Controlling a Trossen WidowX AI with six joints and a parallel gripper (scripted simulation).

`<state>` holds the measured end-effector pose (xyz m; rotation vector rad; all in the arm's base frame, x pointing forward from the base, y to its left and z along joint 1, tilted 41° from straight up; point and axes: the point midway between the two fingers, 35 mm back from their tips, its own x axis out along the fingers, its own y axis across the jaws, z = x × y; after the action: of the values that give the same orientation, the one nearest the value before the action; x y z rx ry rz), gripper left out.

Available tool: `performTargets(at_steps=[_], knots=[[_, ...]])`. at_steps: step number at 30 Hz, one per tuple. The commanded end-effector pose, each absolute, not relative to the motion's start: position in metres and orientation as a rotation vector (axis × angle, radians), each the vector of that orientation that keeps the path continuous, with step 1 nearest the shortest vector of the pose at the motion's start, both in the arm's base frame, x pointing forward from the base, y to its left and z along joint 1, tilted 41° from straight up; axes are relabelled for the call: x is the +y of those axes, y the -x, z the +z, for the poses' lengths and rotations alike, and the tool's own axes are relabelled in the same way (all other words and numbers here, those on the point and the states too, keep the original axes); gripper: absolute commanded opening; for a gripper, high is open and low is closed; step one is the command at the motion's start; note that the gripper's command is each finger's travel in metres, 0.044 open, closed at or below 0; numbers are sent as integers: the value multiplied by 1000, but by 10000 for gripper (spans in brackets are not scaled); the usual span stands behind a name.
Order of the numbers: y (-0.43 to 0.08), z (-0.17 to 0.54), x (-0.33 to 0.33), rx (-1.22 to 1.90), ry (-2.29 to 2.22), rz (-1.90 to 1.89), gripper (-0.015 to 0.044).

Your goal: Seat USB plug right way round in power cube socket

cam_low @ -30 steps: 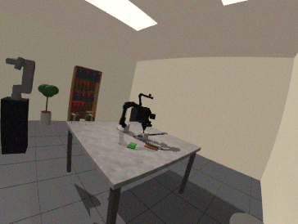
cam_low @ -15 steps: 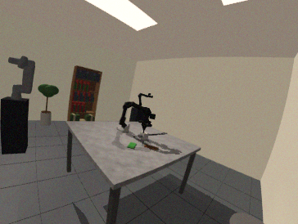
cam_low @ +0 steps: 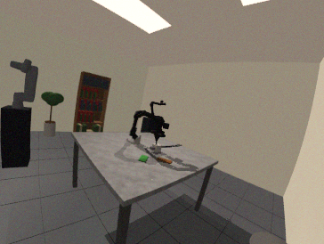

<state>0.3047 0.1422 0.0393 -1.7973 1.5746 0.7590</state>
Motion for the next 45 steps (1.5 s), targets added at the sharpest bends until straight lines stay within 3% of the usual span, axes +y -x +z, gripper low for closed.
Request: performTargets(at_steps=[1, 28, 45], knots=[[-304, 41, 144, 1577, 1789, 760, 0], [-302, 54, 154, 1575, 1787, 755, 0], [-303, 53, 153, 1591, 1497, 401, 0]])
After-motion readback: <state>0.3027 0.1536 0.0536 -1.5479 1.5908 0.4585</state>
